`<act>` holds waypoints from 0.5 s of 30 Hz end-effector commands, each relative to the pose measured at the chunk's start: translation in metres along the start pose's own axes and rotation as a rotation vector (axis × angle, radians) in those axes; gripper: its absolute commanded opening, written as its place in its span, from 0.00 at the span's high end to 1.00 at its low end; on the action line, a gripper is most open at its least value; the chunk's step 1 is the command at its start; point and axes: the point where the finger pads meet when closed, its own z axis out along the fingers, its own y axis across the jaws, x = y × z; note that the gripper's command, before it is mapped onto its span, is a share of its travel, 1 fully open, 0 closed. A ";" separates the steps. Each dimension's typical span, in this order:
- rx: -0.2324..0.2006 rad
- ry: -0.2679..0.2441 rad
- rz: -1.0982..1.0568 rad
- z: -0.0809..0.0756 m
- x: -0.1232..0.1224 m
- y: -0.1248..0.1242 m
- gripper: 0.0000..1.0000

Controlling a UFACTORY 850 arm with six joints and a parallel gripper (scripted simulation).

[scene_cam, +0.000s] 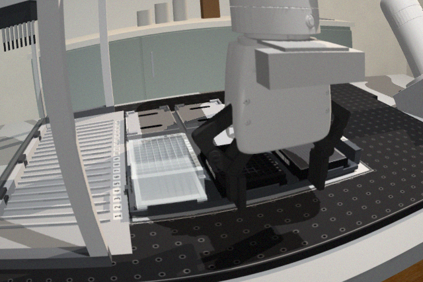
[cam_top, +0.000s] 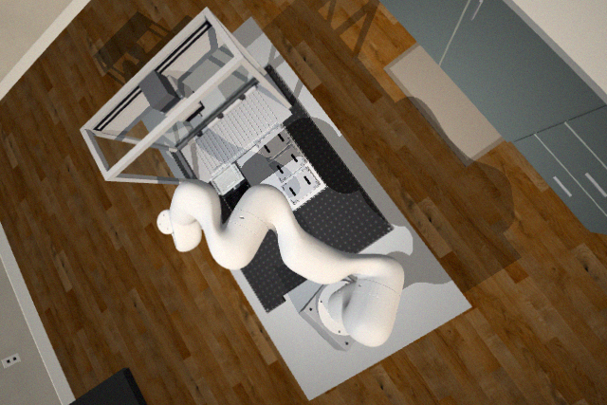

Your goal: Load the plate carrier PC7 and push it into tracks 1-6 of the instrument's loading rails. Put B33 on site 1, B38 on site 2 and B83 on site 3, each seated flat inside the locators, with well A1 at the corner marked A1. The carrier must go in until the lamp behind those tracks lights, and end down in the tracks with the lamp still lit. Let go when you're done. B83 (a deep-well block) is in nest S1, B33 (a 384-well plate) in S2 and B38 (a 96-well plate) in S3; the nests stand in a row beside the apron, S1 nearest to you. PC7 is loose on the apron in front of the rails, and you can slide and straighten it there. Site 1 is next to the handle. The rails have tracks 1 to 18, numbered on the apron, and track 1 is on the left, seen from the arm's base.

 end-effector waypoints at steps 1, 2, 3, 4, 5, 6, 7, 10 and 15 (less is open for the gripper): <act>-0.002 0.001 0.001 -0.007 0.000 0.001 0.00; -0.002 0.001 0.001 -0.008 0.000 0.001 0.00; -0.002 0.001 0.001 -0.010 0.000 0.001 0.00; -0.002 0.001 0.001 -0.012 0.000 0.001 0.00; -0.002 0.001 0.001 -0.012 0.000 0.001 0.00; -0.002 0.001 0.001 -0.012 0.000 0.001 0.00; -0.002 0.001 0.001 -0.013 0.000 0.001 0.00; -0.002 0.001 0.001 -0.018 0.000 0.001 0.00; -0.002 0.001 0.001 -0.027 0.000 0.001 0.00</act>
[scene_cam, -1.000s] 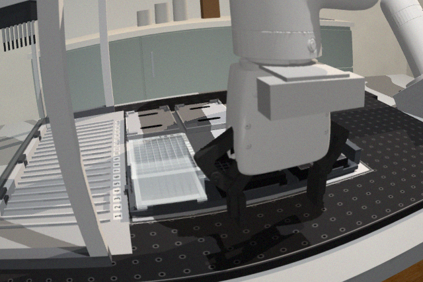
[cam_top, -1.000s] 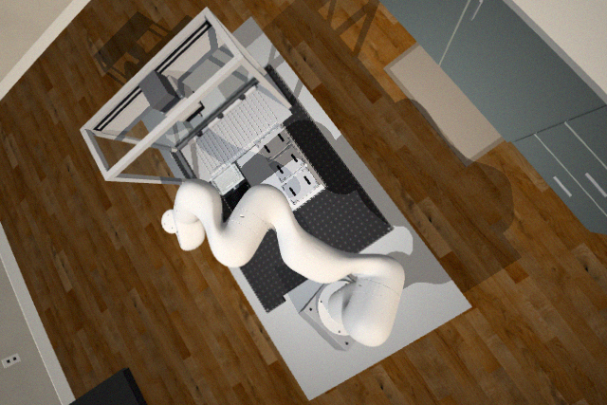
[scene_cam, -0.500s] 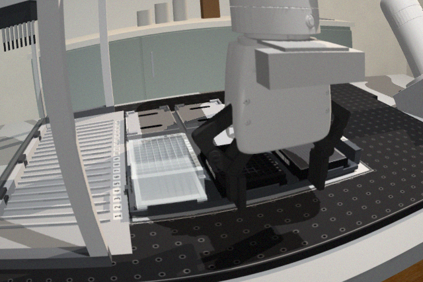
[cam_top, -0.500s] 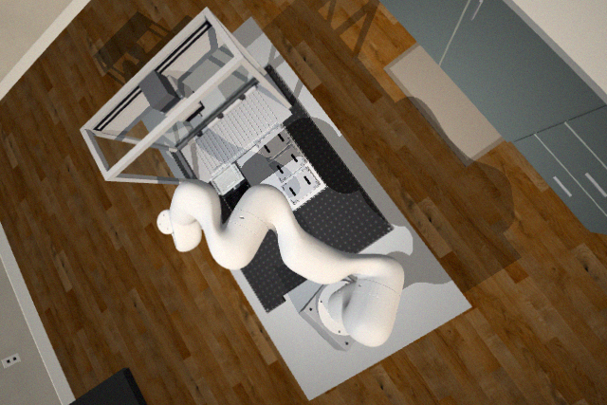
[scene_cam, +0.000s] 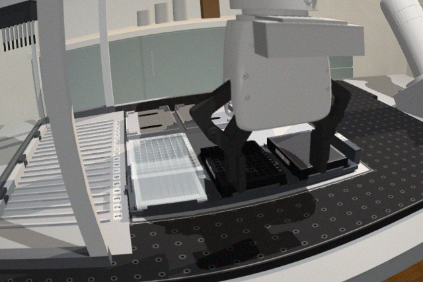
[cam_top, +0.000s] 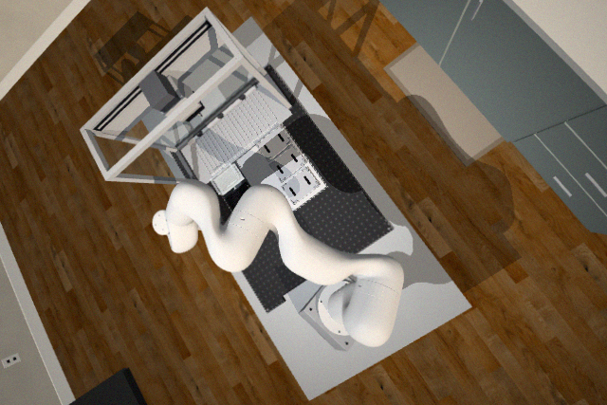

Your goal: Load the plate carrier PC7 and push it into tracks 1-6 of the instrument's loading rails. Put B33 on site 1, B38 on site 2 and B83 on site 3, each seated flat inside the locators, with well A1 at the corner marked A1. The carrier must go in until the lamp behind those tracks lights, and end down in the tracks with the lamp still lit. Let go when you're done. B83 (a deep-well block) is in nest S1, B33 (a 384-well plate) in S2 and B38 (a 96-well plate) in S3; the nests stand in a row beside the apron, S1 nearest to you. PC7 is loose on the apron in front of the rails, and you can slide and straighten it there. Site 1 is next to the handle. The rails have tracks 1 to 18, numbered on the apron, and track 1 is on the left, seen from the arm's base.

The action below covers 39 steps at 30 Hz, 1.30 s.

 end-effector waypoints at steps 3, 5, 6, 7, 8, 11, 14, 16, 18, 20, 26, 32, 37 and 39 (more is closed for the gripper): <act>-0.002 0.001 0.001 -0.010 0.000 0.001 0.00; -0.002 0.001 0.001 -0.013 0.000 0.001 0.00; -0.002 0.001 0.001 -0.015 0.000 0.001 0.00; -0.002 0.001 0.001 -0.015 0.000 0.001 0.00; -0.002 0.001 0.001 -0.015 0.000 0.001 0.00; -0.002 0.001 0.001 -0.020 0.000 0.001 0.00; -0.002 0.001 0.001 -0.025 0.000 0.001 0.00; -0.002 0.001 0.001 -0.028 0.000 0.001 0.00; -0.002 0.001 0.001 -0.032 0.000 0.001 0.00; -0.002 0.001 0.001 -0.035 0.000 0.001 0.00; -0.002 0.001 0.001 -0.042 0.000 0.001 0.00; -0.002 0.001 0.001 -0.052 0.000 0.001 0.00; -0.002 0.001 0.001 -0.060 0.000 0.001 0.00; -0.002 0.001 0.001 -0.061 0.000 0.001 0.00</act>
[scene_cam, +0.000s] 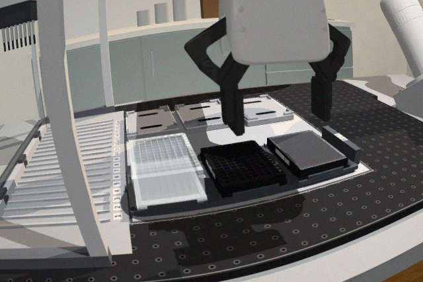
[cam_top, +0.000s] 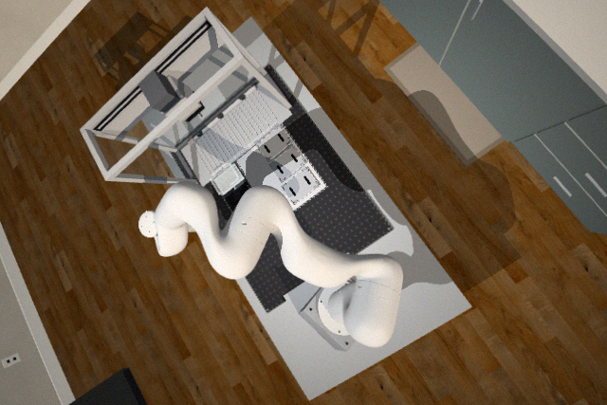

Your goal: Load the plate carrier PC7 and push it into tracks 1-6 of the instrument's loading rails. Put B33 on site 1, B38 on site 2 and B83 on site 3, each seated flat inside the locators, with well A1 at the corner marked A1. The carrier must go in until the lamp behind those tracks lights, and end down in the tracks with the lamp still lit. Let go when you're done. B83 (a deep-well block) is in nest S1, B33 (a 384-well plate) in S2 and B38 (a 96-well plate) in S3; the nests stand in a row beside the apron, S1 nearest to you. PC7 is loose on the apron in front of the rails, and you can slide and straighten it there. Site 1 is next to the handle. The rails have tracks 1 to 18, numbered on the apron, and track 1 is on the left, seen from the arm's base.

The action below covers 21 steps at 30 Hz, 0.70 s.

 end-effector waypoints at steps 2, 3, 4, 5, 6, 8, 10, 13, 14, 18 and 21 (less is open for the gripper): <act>-0.002 0.001 0.001 -0.003 0.000 0.001 0.00; -0.002 0.001 0.001 -0.003 0.000 0.001 0.00; -0.002 0.001 0.001 -0.003 0.000 0.001 0.00; -0.002 0.001 0.001 -0.003 0.000 0.001 0.00; -0.002 0.001 0.001 -0.003 0.000 0.001 0.00; -0.002 0.001 0.001 -0.003 0.000 0.001 0.00; -0.002 0.001 0.034 -0.003 -0.002 -0.003 0.18; -0.001 0.001 0.134 -0.003 -0.011 -0.016 0.18; -0.001 0.001 0.167 -0.003 -0.013 -0.020 0.18; -0.001 0.001 0.301 -0.003 -0.024 -0.037 0.18; -0.001 0.001 0.334 -0.003 -0.027 -0.041 0.18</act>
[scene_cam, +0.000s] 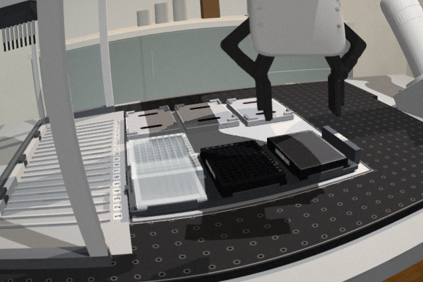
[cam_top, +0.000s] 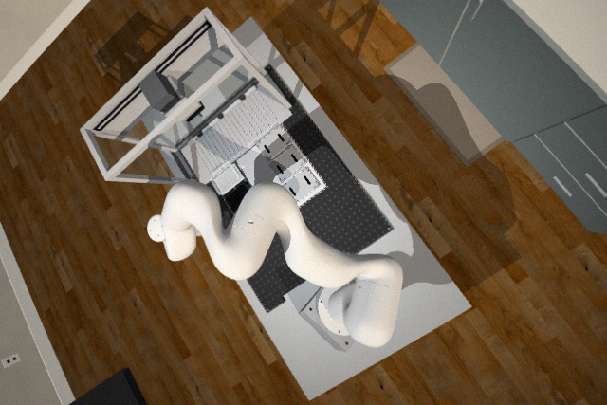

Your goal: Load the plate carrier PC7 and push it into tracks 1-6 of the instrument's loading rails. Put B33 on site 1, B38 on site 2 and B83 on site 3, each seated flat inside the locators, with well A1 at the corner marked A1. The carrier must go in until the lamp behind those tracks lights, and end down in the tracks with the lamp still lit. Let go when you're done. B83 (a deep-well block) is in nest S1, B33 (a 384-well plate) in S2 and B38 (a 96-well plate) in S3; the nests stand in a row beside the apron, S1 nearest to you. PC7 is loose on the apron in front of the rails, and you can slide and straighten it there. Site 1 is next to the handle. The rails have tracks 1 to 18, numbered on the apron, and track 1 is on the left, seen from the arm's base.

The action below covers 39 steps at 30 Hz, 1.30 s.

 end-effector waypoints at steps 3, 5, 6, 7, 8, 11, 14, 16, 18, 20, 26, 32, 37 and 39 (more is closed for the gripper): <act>-0.018 0.012 0.161 -0.001 -0.016 -0.014 0.18; -0.017 0.013 0.227 -0.001 -0.024 -0.021 0.18; -0.017 0.013 0.261 -0.001 -0.028 -0.024 0.18; -0.017 0.013 0.294 -0.001 -0.032 -0.028 0.18; -0.017 0.013 0.327 0.000 -0.035 -0.031 0.18; -0.016 0.014 0.427 0.000 -0.047 -0.041 0.18; -0.016 0.015 0.527 0.000 -0.058 -0.051 0.18; -0.016 0.015 0.527 0.000 -0.058 -0.051 0.18; -0.015 0.016 0.594 0.000 -0.065 -0.057 0.18; -0.015 0.016 0.661 0.001 -0.073 -0.064 0.18; -0.013 0.018 0.861 0.001 -0.095 -0.084 0.18; -0.012 0.019 1.027 0.002 -0.114 -0.100 0.18; -0.010 0.020 1.161 0.002 -0.129 -0.113 0.18; -0.010 0.020 1.227 0.002 -0.137 -0.120 0.18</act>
